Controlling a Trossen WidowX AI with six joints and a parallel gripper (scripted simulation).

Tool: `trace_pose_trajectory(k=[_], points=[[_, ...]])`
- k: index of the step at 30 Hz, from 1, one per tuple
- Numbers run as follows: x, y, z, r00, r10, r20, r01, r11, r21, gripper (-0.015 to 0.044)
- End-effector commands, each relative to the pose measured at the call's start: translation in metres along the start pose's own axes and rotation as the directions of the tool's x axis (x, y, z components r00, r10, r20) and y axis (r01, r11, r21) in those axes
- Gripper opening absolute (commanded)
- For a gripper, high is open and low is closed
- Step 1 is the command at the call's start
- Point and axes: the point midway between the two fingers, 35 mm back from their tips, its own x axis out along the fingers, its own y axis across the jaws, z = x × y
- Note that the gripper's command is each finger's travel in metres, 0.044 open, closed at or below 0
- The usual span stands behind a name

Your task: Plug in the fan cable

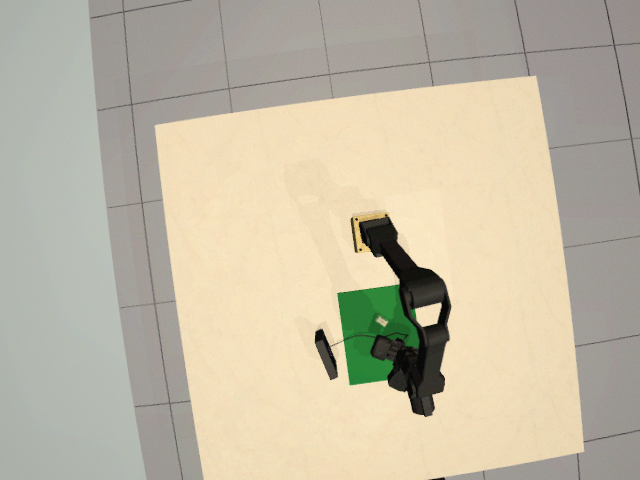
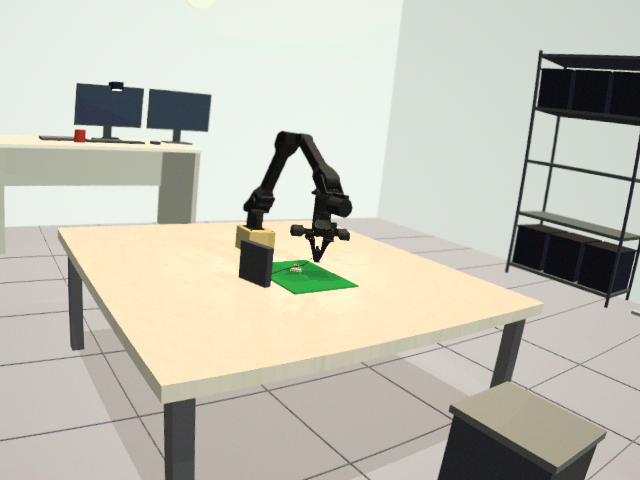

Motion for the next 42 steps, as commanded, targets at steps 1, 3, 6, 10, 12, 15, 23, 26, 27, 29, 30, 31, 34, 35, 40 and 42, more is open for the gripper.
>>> trace_pose_trajectory(k=[1, 3, 6, 10, 12, 15, 23, 26, 27, 29, 30, 31, 34, 35, 40, 42], points=[[-0.002, -0.004, -0.003, 1.000, 0.006, 0.004, -0.005, 0.995, -0.104, 0.0000], [-0.002, -0.008, -0.005, 1.000, 0.005, 0.003, -0.005, 0.985, -0.173, 0.0000], [-0.003, -0.013, -0.009, 1.000, 0.005, 0.003, -0.004, 0.961, -0.275, 0.0000], [-0.003, -0.019, -0.013, 1.000, 0.005, 0.003, -0.003, 0.914, -0.406, 0.0000], [-0.002, -0.022, -0.016, 1.000, 0.004, 0.003, -0.003, 0.883, -0.469, 0.0000], [-0.002, -0.027, -0.020, 1.000, 0.004, 0.002, -0.002, 0.830, -0.558, 0.0000], [-0.002, -0.040, -0.030, 1.000, 0.003, 0.002, -0.001, 0.644, -0.765, 0.0000], [-0.001, -0.045, -0.034, 1.000, 0.003, 0.001, 0.000, 0.560, -0.828, 0.0000], [-0.001, -0.046, -0.035, 1.000, 0.003, 0.001, 0.000, 0.531, -0.847, 0.0000], [-0.001, -0.049, -0.038, 1.000, 0.002, 0.001, 0.000, 0.471, -0.882, 0.0000], [0.000, -0.051, -0.040, 1.000, 0.002, 0.001, 0.000, 0.440, -0.898, 0.0000], [0.000, -0.052, -0.041, 1.000, 0.002, 0.001, 0.000, 0.408, -0.913, 0.0000], [0.000, -0.057, -0.045, 1.000, 0.002, 0.001, 0.000, 0.311, -0.951, 0.0000], [0.001, -0.057, -0.046, 1.000, 0.002, 0.000, 0.000, 0.300, -0.954, 0.0000], [0.002, -0.059, -0.047, 1.000, 0.002, 0.000, 0.000, 0.261, -0.965, 0.0000], [0.002, -0.059, -0.047, 1.000, 0.002, 0.000, 0.000, 0.261, -0.965, 0.0000]])
